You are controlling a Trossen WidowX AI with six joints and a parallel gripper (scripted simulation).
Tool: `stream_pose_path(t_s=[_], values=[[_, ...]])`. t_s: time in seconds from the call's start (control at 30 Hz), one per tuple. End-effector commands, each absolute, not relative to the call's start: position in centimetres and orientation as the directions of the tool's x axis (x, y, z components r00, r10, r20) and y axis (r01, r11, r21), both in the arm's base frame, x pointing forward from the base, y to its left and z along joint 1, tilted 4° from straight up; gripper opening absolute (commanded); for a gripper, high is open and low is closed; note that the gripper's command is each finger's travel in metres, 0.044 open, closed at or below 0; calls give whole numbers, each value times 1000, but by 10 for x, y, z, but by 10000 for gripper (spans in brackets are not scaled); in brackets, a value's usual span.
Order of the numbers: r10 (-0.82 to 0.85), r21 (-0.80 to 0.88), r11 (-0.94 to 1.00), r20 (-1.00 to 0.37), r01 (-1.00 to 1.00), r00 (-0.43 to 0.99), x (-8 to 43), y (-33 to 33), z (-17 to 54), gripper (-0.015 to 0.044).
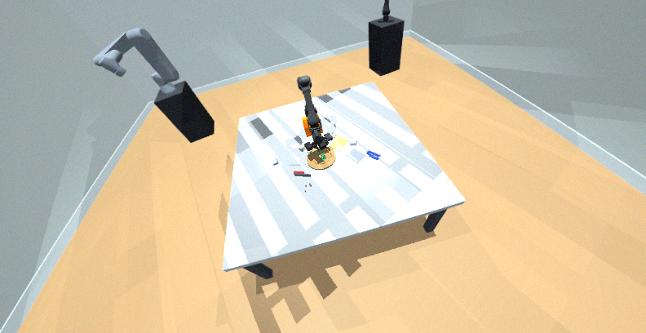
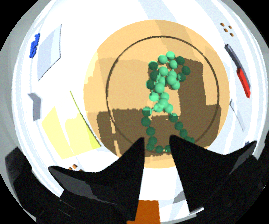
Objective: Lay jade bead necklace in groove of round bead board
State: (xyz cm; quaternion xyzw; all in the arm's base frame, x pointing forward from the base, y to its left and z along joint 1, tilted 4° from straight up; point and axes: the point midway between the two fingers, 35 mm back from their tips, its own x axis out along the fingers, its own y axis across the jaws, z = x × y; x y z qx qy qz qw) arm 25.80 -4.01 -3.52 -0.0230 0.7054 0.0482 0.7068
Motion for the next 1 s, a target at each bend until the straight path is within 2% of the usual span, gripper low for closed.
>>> stream_pose_path(t_s=[0.0, 0.6, 0.77, 0.97], values=[[42, 44, 995, -999, -94, -22, 252, -38, -45, 120], [44, 46, 995, -999, -93, -26, 250, -38, -52, 120], [39, 41, 994, -999, -98, -19, 252, -39, -50, 0], [39, 41, 994, -999, -98, -19, 252, -39, -50, 0]])
